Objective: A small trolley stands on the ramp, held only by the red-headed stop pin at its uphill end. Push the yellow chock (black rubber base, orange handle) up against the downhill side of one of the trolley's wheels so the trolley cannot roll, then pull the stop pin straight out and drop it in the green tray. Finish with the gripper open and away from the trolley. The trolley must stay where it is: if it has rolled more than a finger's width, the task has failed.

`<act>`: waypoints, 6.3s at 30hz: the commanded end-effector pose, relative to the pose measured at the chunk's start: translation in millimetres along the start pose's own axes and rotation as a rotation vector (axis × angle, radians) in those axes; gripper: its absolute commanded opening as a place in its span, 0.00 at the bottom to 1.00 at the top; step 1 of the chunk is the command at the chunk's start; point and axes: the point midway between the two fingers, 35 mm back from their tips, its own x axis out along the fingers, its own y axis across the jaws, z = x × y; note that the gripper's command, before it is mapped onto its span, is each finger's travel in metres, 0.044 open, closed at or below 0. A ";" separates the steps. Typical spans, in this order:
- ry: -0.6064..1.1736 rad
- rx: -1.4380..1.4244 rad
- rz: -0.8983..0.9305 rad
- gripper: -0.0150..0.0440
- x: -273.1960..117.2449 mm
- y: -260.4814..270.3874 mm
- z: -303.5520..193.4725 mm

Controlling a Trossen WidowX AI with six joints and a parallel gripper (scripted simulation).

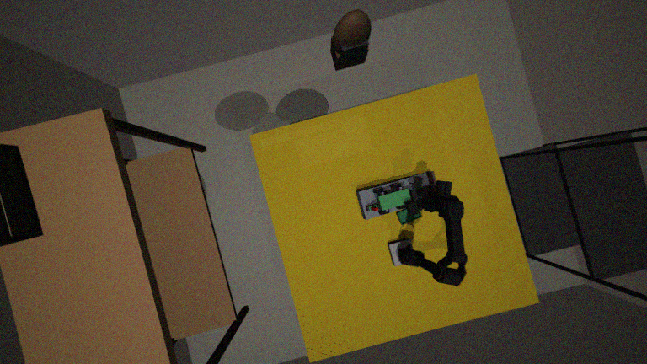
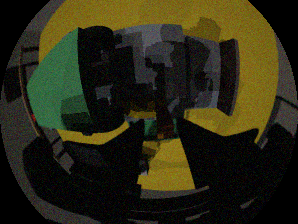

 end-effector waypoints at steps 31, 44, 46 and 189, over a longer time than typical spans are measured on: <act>-0.104 0.341 0.021 0.58 -66.3 41.2 30.7; -0.053 0.801 0.115 0.58 -69.2 104.5 42.7; -0.040 0.872 0.126 0.58 -69.7 114.4 43.4; 0.146 1.561 0.173 0.25 -39.4 221.9 32.1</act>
